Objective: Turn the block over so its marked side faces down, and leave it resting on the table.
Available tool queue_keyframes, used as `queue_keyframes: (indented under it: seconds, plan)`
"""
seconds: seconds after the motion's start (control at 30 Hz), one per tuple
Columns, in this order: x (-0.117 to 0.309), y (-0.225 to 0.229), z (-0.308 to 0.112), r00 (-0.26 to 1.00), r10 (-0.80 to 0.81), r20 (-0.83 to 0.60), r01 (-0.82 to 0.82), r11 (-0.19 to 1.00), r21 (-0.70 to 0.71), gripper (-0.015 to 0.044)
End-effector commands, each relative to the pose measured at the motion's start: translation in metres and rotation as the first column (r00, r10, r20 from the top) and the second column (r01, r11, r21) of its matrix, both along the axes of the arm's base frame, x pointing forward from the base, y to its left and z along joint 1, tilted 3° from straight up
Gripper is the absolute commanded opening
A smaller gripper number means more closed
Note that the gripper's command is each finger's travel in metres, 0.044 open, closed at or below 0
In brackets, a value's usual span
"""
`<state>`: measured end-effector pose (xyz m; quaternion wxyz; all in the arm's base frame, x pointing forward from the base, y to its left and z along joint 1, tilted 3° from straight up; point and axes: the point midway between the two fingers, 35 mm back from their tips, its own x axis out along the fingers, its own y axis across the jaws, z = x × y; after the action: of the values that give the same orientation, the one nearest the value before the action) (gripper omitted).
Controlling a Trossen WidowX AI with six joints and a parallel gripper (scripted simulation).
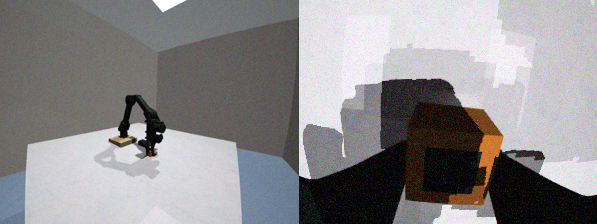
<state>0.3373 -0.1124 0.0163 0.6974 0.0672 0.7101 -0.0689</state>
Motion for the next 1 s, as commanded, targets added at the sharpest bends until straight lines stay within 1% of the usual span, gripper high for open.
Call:
queue_keyframes:
  seconds: [0.0, 0.23, 0.3, 0.33, 0.43, 0.63, 0.97]
  plan:
    - [-0.001, 0.0, -0.001, 1.0, 0.004, -0.002, -0.004, 1.0, 0.002, 0.0111]
    - [-0.001, 0.0, -0.001, 1.0, 0.004, -0.002, -0.004, 1.0, 0.002, 0.0064]
    - [-0.001, 0.0, 0.004, 1.0, 0.004, -0.002, -0.004, 1.0, 0.002, 0.0012]
    - [0.0, 0.0, 0.01, 1.0, 0.004, -0.002, -0.004, 1.0, 0.002, 0.0]
    - [0.0, 0.0, 0.028, 1.0, 0.004, -0.002, -0.004, 1.0, 0.002, 0.0]
    - [0.0, 0.0, 0.028, 1.0, 0.004, 0.008, -0.004, 1.0, 0.0, 0.0]
    - [0.002, -0.001, 0.022, 0.987, 0.002, 0.16, 0.002, 1.0, -0.026, 0.0]
